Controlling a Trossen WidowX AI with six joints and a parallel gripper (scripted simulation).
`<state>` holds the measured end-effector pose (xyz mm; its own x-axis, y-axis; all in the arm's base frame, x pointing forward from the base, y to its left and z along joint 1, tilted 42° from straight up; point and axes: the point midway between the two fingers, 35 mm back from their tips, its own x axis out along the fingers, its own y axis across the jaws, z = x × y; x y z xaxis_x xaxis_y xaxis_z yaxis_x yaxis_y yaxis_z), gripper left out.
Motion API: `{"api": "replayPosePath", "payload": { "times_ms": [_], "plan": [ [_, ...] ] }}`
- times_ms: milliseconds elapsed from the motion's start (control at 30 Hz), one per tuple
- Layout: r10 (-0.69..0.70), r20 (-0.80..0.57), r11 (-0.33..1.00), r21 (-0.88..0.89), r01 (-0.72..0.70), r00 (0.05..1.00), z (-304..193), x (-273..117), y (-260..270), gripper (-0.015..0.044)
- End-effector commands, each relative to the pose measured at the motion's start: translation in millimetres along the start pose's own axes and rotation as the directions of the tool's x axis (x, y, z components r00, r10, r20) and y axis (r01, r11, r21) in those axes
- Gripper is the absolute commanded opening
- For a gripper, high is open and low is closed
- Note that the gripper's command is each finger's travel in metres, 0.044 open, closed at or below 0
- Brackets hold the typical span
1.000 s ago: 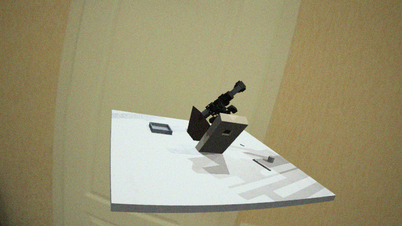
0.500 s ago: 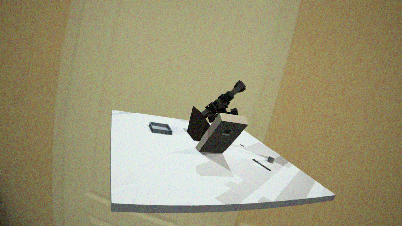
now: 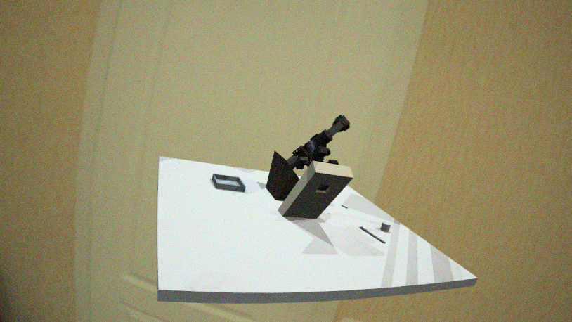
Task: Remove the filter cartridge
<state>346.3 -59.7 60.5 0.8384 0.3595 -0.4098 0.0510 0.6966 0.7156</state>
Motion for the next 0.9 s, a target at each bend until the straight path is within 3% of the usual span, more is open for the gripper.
{"api": "replayPosePath", "payload": {
  "times_ms": [0,467,867],
  "plan": [
    [-0.007,0.001,0.991,-0.135,0.007,1.0,1,2,0,0.0],
    [-0.007,0.001,0.813,-0.582,0.006,1.0,1,2,0,0.0],
    [-0.015,-0.008,0.851,-0.525,0.009,1.0,3,-31,-3,0.0]
  ]
}}
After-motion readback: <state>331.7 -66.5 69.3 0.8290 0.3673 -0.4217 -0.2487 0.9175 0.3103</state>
